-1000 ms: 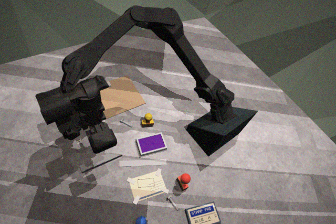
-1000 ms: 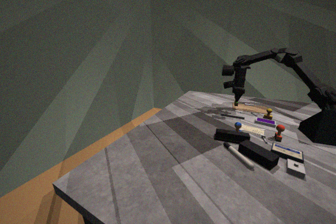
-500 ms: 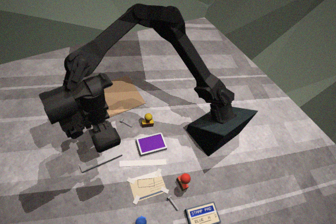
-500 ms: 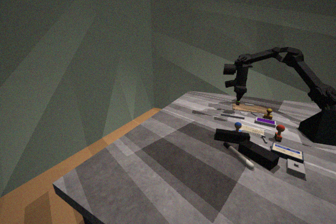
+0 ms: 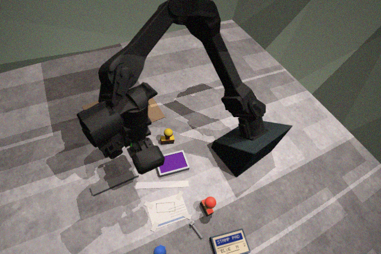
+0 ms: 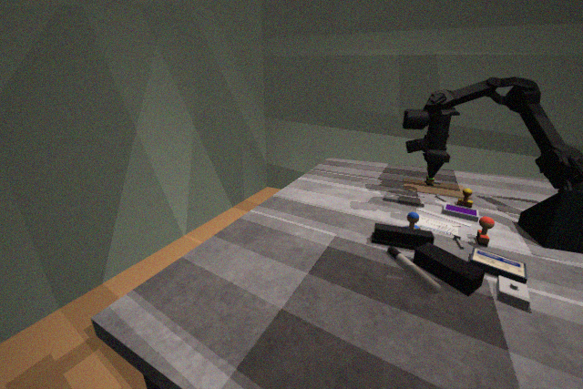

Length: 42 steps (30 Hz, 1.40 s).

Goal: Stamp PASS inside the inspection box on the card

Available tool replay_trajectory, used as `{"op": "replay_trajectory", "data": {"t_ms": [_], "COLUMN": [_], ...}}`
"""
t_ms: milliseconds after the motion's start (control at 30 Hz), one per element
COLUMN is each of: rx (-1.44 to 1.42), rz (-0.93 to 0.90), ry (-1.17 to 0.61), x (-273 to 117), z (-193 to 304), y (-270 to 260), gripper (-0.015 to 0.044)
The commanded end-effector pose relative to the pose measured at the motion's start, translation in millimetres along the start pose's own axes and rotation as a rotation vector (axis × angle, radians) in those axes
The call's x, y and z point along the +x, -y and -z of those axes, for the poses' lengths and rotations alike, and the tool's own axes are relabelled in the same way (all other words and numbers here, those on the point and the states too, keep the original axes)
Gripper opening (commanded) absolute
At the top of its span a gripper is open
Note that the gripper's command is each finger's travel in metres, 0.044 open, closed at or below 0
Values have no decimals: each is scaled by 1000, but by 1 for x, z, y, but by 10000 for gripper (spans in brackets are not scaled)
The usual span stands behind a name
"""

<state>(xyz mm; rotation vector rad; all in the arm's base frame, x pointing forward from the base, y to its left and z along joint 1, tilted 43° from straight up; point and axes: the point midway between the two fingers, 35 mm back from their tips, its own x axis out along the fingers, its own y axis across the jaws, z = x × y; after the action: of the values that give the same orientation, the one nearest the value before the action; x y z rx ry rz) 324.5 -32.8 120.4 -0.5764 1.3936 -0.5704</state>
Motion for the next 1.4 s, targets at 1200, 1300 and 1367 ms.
{"op": "replay_trajectory", "data": {"t_ms": [1200,1300,1367], "rx": [-1,0,0], "rz": [3,3,3], "ry": [-3,-3,-3], "x": [15,17,18], "z": [94,94,94], "y": [-38,-38,-38], "gripper": [0,0,0]}}
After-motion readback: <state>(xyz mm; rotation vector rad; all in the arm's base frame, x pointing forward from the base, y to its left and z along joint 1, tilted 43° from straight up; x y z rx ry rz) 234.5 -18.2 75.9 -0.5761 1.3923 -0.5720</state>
